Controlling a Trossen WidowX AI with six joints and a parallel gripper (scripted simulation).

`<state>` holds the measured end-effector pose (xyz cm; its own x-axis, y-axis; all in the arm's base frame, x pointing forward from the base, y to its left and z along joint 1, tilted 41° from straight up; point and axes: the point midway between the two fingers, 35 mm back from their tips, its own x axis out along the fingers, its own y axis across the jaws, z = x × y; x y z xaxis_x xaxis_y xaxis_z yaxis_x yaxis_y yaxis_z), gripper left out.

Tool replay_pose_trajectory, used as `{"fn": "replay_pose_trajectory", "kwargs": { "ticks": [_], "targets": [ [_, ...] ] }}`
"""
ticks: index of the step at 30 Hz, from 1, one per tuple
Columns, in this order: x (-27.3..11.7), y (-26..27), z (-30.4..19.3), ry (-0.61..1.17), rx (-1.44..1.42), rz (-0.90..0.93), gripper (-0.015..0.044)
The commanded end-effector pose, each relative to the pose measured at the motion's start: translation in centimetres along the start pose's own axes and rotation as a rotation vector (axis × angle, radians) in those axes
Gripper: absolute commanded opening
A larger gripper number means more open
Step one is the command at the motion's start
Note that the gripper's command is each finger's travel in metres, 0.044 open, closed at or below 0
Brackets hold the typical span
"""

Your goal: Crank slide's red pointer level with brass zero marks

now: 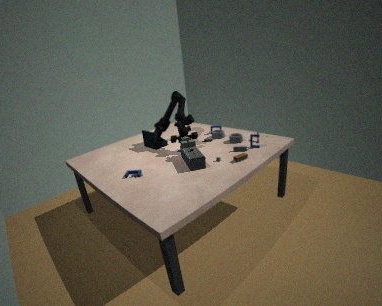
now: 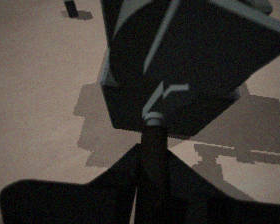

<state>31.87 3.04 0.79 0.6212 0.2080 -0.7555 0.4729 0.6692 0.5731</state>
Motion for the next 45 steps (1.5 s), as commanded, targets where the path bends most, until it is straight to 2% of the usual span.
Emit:
{"fn": "replay_pose_trajectory", "kwargs": {
  "ticks": [1, 45],
  "targets": [
    [-0.1, 0.4, 0.1, 0.0, 0.003, 0.003, 0.0],
    [-0.6, 1.6, 0.6, 0.0, 0.003, 0.003, 0.0]
  ]
}}
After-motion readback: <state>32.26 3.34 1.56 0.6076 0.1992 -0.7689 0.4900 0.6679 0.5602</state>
